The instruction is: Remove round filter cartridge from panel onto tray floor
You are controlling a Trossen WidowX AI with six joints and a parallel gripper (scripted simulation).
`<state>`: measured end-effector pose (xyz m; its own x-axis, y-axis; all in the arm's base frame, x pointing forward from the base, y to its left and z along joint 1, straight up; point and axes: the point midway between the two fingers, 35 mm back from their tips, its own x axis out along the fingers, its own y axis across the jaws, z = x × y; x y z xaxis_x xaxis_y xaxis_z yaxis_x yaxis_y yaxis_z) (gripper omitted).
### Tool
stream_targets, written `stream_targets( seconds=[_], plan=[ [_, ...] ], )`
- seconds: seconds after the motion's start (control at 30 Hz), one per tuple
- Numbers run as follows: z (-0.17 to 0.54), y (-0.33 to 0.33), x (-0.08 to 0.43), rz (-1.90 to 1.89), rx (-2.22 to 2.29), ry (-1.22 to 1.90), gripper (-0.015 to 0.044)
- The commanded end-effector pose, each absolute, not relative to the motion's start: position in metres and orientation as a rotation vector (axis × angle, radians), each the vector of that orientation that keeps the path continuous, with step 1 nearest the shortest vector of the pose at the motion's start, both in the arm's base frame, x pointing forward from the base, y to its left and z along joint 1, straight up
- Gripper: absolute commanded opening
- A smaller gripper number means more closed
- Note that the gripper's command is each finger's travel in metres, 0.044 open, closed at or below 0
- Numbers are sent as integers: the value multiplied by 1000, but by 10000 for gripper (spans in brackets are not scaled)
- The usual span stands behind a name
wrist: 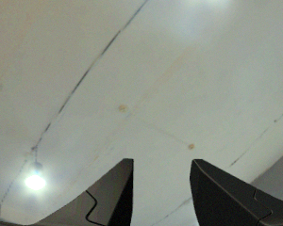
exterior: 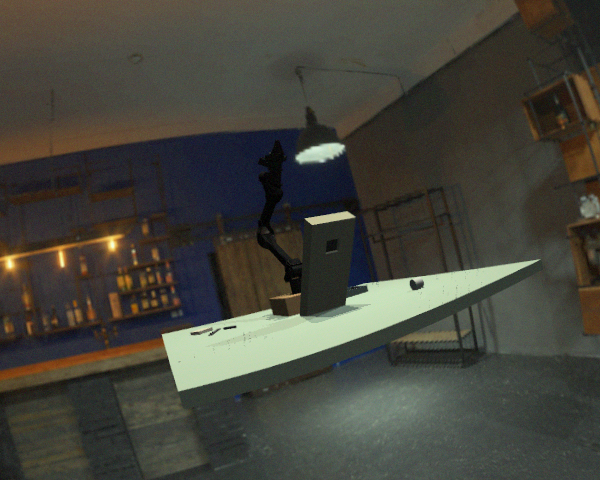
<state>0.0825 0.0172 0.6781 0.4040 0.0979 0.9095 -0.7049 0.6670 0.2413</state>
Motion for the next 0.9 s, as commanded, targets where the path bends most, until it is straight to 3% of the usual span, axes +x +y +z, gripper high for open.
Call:
stream_targets(
  seconds=[0.0, 0.47, 0.87],
  plan=[
    [639, 19, 151, 302, 406, -861, 117],
    [505, 8, 266, -19, -354, -318, 117],
    [360, -13, 303, 66, -1023, 203, 117]
  ],
)
